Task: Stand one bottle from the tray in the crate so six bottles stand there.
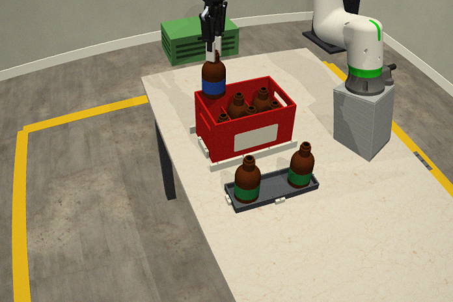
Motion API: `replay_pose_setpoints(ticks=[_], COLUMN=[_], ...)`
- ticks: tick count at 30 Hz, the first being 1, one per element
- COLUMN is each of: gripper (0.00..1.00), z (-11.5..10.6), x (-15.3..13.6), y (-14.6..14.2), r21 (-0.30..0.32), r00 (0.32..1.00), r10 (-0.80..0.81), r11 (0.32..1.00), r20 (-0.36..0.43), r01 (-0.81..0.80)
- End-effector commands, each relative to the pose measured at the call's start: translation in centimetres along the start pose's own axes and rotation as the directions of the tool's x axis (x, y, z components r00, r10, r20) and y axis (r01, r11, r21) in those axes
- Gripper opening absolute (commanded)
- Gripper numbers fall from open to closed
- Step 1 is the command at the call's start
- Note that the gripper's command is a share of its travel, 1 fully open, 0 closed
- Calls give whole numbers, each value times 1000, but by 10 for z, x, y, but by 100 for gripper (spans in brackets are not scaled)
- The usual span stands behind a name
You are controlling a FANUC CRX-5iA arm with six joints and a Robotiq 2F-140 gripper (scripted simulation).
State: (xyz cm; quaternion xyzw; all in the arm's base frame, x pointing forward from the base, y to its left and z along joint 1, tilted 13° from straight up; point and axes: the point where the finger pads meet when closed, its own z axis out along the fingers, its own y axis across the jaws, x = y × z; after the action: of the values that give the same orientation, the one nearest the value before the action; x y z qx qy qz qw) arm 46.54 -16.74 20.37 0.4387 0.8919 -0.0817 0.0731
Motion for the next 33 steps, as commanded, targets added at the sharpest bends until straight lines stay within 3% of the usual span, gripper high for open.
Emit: replay_pose_setpoints(ticks=[1, 33], gripper=[0, 0], z=[2, 32], x=[0, 0], y=[0, 0], r21=[0, 0], r00=[1000, 1000], r10=[0, 0], r11=[1000, 1000], r20=[0, 0], r01=[0, 0])
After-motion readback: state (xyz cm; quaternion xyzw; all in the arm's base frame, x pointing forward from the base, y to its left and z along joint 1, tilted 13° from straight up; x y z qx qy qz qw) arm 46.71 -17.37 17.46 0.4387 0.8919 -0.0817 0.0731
